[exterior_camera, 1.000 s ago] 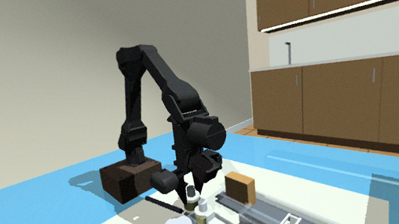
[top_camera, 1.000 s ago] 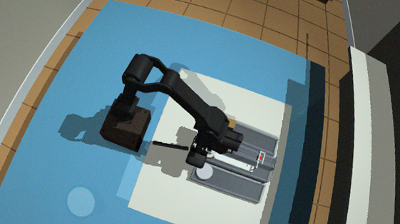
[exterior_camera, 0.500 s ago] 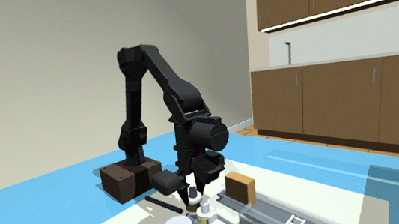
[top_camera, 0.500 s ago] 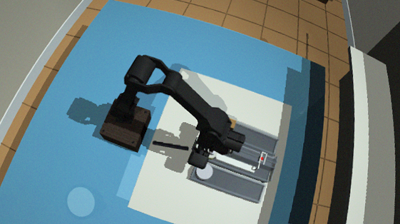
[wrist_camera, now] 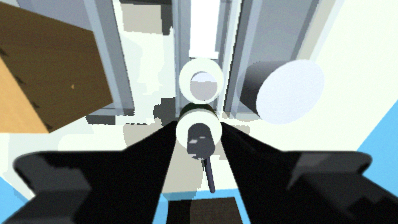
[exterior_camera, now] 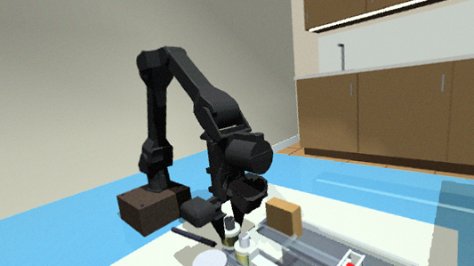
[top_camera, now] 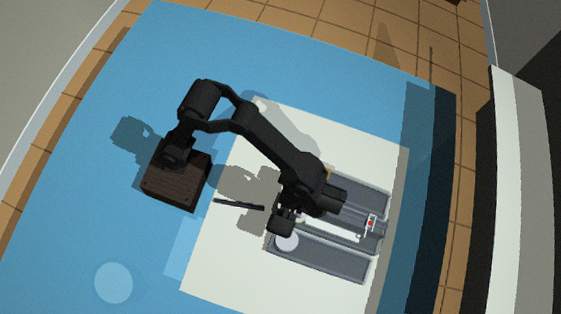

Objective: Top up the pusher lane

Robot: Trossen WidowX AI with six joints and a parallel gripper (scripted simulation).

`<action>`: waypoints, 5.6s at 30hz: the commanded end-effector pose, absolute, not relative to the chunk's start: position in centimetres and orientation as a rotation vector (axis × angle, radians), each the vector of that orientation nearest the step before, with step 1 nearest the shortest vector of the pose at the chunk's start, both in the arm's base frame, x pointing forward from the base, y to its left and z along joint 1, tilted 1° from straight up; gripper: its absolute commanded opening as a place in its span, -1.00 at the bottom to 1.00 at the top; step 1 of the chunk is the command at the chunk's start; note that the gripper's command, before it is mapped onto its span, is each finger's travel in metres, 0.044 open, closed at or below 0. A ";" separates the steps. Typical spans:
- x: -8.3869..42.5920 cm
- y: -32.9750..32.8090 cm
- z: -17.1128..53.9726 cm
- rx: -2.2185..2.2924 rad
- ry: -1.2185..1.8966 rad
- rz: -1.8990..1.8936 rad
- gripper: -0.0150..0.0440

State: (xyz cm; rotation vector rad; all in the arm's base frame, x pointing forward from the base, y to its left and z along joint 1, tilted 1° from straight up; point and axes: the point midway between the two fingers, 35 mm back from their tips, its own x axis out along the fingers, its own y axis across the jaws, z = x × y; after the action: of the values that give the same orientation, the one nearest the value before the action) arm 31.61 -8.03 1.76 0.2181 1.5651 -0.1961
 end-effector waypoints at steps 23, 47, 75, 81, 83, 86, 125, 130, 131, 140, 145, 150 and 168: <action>33.8 -8.7 2.3 0.212 1.533 -0.205 -0.49; 34.5 -8.9 2.5 0.212 1.532 -0.205 -0.49; 34.5 -8.9 2.5 0.212 1.532 -0.205 -0.49; 34.5 -8.9 2.5 0.212 1.532 -0.205 -0.49; 34.6 -8.9 2.5 0.212 1.532 -0.205 -0.49; 34.6 -8.9 2.5 0.212 1.532 -0.205 -0.49; 35.1 -9.1 2.6 0.212 1.532 -0.205 -0.49; 35.2 -9.1 2.6 0.212 1.532 -0.205 -0.49; 35.2 -9.1 2.6 0.212 1.532 -0.205 -0.49; 35.3 -9.1 2.5 0.212 1.532 -0.205 -0.49; 35.3 -9.1 2.4 0.212 1.532 -0.205 -0.49; 35.3 -9.1 2.2 0.212 1.532 -0.205 -0.49; 35.3 -9.1 1.6 0.212 1.532 -0.205 -0.49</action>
State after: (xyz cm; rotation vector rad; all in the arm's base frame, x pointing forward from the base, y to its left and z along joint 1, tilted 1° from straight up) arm 34.56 -8.84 1.74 0.2185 1.5612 -0.1975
